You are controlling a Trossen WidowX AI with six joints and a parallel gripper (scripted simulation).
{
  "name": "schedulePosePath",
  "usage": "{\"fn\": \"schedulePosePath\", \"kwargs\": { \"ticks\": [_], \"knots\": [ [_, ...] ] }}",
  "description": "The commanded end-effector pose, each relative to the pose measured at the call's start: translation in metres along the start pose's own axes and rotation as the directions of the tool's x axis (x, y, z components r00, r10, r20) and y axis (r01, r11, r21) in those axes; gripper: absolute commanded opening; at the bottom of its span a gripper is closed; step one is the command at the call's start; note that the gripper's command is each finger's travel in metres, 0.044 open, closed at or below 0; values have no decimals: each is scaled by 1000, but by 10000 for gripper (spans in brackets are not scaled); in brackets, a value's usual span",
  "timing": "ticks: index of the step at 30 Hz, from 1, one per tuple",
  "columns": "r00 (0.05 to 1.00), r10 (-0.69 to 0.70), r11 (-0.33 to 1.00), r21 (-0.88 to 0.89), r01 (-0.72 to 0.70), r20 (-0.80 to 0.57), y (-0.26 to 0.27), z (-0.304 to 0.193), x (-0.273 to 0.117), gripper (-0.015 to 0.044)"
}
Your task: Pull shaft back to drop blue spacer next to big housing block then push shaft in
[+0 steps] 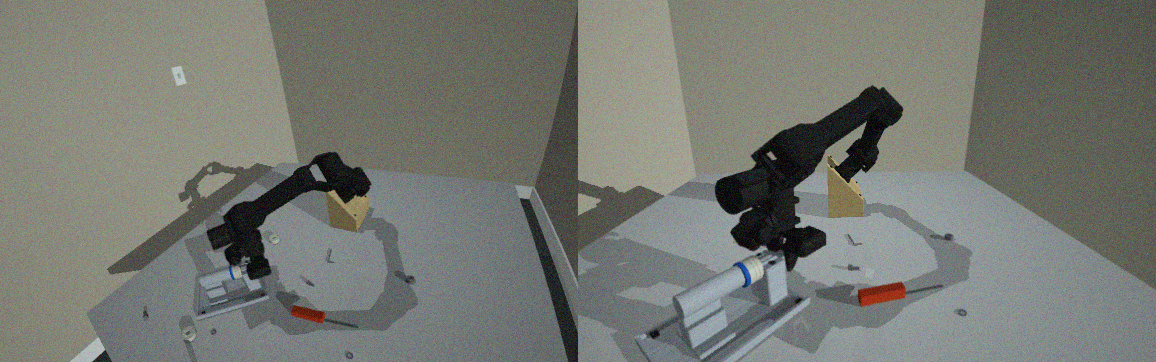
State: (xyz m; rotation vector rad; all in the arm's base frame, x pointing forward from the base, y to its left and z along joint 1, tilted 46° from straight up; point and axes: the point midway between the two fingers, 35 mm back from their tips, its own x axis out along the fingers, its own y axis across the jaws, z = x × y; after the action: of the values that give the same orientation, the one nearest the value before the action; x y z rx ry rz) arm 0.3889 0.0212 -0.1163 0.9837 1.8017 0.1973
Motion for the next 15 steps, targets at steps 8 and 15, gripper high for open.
{"fn": "schedulePosePath", "kwargs": {
  "ticks": [8, 15],
  "knots": [
    [1000, 0, 1000, 0, 0, 0, 0, 0, 0, 0],
    [1000, 4, 1000, 7, -4, -1, 0, -3, 0, 0]
  ]
}}
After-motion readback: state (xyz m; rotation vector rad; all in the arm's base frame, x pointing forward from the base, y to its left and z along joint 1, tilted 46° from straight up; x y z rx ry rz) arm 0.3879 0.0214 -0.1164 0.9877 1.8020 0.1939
